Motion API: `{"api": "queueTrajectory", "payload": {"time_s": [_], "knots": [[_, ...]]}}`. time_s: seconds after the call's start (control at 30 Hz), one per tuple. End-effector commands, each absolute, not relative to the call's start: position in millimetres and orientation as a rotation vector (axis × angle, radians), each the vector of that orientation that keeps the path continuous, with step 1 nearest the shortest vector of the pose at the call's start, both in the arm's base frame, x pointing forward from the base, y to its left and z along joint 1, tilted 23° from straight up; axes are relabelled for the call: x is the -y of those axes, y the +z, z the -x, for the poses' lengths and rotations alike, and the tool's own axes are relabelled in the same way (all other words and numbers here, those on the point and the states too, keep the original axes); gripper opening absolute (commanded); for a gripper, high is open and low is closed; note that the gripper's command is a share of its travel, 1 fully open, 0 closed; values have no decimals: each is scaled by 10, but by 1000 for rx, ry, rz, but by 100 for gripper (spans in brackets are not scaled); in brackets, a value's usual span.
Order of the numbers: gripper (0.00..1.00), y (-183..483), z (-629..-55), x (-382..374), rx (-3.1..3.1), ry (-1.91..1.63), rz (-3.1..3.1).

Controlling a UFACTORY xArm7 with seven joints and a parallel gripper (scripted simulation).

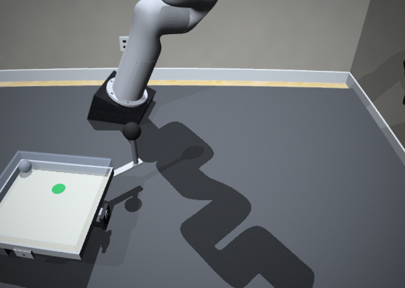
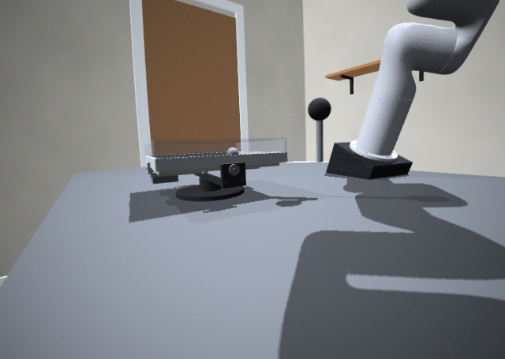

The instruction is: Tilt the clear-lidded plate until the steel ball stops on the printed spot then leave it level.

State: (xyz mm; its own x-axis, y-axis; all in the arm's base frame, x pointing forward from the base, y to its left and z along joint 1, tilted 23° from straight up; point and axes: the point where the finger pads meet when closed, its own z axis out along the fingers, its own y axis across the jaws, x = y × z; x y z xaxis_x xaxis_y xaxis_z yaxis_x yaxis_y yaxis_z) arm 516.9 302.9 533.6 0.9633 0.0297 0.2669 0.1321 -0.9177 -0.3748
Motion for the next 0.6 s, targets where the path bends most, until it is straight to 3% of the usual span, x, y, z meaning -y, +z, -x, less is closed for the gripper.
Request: {"api": "queueTrajectory", "payload": {"time_s": [0.0, 0.57], "knots": [[100, 5359, -5163, -3028, 115, -366, 2712], [100, 5176, -5263, -2534, -233, -301, 2716]]}}
